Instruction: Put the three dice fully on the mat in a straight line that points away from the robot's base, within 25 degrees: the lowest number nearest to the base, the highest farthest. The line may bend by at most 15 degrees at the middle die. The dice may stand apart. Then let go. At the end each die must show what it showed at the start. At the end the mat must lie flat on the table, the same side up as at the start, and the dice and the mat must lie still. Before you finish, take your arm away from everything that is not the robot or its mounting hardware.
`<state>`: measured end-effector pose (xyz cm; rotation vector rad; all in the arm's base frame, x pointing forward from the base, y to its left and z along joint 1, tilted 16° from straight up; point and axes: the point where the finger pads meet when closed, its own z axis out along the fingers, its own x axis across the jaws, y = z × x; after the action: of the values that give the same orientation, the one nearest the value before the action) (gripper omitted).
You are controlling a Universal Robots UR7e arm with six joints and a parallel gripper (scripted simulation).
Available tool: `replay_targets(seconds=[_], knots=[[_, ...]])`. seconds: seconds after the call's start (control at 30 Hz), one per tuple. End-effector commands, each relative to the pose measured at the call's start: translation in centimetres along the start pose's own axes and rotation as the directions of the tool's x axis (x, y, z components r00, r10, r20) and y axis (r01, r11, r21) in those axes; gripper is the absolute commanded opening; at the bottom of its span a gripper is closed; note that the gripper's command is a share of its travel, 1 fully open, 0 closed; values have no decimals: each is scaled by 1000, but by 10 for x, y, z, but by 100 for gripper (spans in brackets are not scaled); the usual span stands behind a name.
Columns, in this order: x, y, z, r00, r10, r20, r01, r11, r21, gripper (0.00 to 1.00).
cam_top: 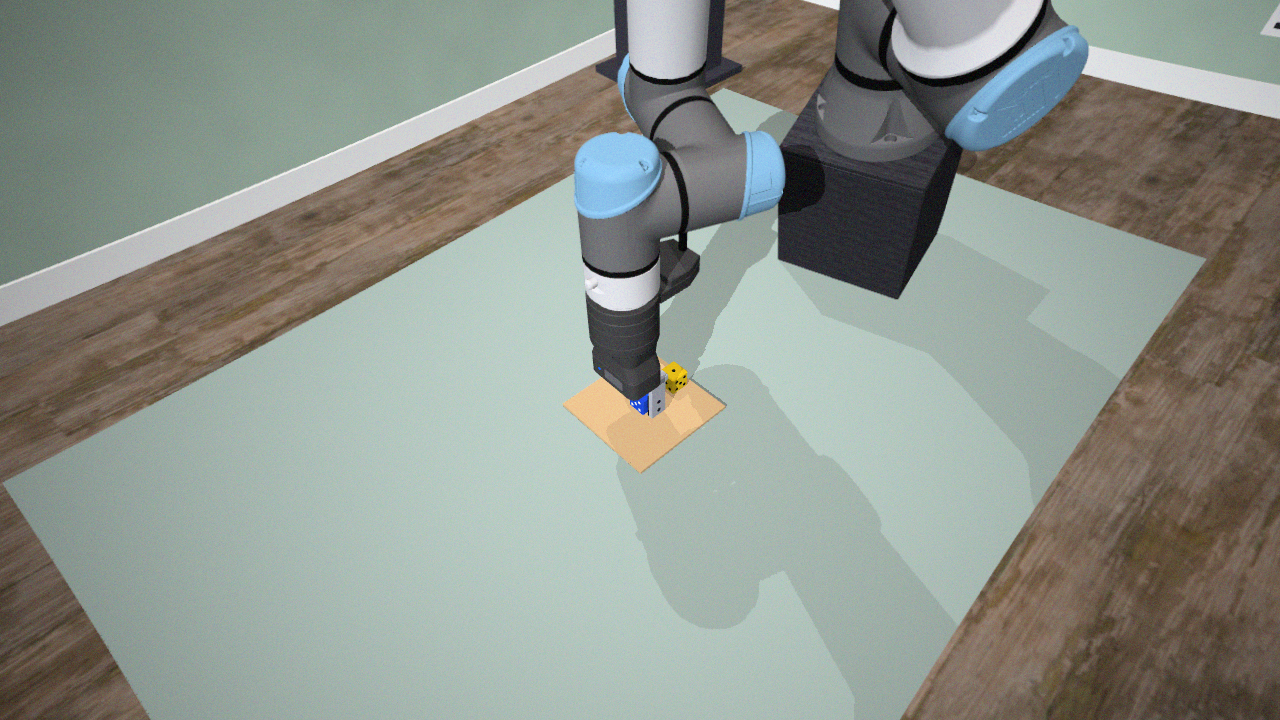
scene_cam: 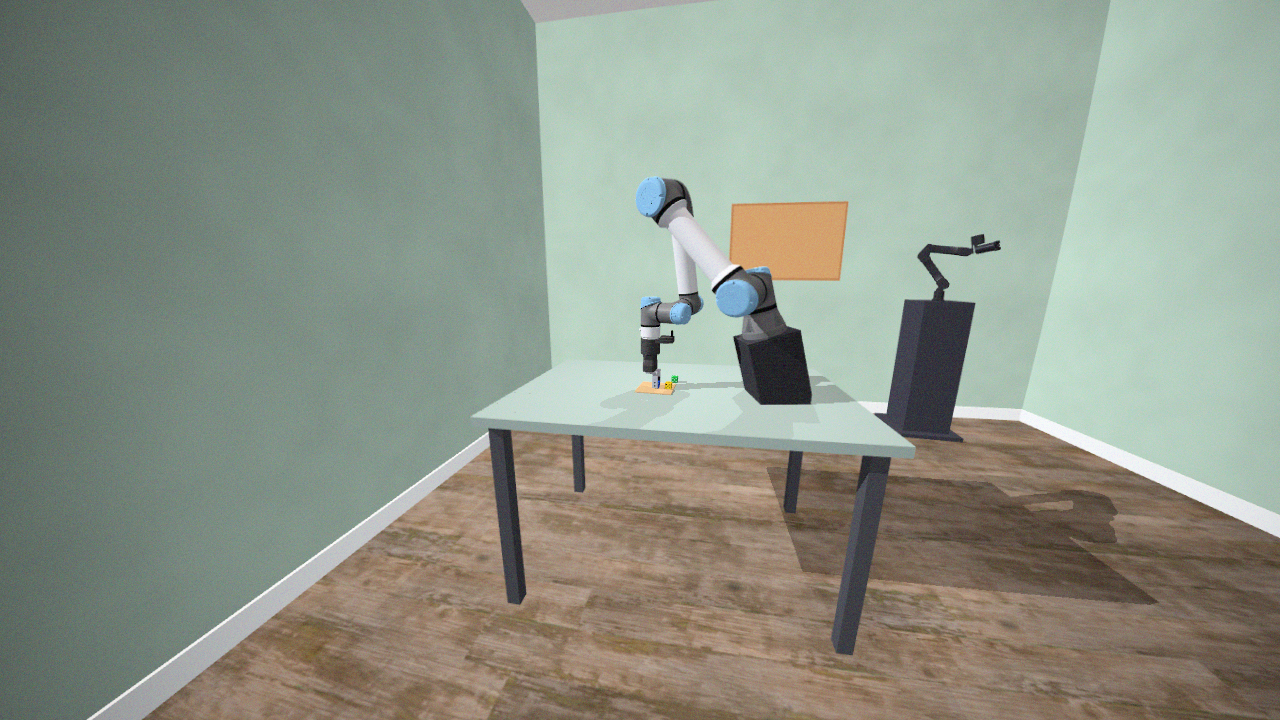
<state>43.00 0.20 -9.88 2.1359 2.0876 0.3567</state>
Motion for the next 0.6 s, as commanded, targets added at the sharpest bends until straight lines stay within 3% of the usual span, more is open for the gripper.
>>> replay_targets(seconds=[0.0,0.23,0.57], knots=[[0,1,-6,1000,0,1,0,1000,-2,79],[0,1,-19,1000,0,1,0,1000,-2,79],[0,0,-54,1000,0,1,0,1000,-2,79]])
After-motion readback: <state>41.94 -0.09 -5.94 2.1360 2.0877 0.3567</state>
